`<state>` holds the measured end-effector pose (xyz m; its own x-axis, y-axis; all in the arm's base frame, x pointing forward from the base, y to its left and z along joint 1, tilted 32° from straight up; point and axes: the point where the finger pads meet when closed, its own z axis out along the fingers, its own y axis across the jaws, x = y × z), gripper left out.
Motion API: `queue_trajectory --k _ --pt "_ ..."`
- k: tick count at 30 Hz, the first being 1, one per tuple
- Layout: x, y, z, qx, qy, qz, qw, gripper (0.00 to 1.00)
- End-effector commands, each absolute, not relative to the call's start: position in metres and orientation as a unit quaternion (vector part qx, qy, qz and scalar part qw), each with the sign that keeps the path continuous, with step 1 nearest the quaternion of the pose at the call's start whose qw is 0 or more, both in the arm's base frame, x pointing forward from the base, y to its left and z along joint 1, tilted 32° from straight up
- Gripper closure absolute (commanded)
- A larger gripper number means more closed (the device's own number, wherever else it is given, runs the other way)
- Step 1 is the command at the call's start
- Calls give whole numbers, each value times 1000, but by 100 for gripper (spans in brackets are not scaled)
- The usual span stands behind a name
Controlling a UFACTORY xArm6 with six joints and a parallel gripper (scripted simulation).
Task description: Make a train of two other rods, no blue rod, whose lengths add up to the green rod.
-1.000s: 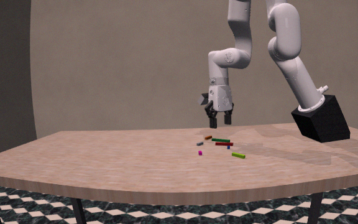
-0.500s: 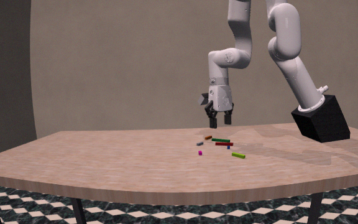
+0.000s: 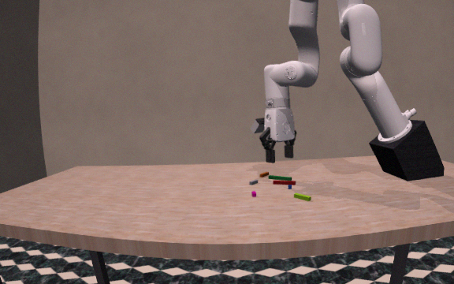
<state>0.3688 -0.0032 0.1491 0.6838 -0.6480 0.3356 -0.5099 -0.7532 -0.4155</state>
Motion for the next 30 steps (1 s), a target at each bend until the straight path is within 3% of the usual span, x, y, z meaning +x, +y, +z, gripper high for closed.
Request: queue_trajectory --k 1,30 --pt "369 -3 150 -906 319 -238 146 0" --pt "369 -3 150 -919 278 -244 135 0"
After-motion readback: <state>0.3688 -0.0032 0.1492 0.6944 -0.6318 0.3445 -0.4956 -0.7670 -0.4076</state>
